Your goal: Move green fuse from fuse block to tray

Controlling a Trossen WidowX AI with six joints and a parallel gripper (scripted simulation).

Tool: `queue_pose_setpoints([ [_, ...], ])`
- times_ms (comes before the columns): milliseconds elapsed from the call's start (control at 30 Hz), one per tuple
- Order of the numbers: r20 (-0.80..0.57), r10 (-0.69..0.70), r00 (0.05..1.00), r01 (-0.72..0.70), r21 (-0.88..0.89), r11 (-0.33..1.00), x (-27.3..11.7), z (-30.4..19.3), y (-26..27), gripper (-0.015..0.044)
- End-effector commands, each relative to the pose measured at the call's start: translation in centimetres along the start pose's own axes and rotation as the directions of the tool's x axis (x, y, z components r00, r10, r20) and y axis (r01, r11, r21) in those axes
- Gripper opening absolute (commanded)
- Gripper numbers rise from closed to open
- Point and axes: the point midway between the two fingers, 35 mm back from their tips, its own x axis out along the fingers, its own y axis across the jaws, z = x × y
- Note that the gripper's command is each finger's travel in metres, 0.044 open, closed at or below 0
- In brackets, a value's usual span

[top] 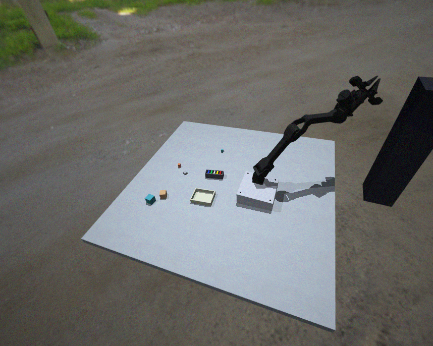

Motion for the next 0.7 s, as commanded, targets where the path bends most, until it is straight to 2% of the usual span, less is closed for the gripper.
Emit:
queue_pose_setpoints([
  [0, 0.103, 0.036, 0.994, -0.048, 0.11, 0.993, 0.1, 6.2, -1.2, 0.0074],
  [333, 0.401, 0.072, 0.913, -0.204, 0.298, 0.933, -2.5, 21.8, -7.1, 0.0074],
  [667, 0.683, 0.038, 0.729, -0.375, 0.352, 0.857, -9.8, 35.1, -15.6, 0.0074],
])
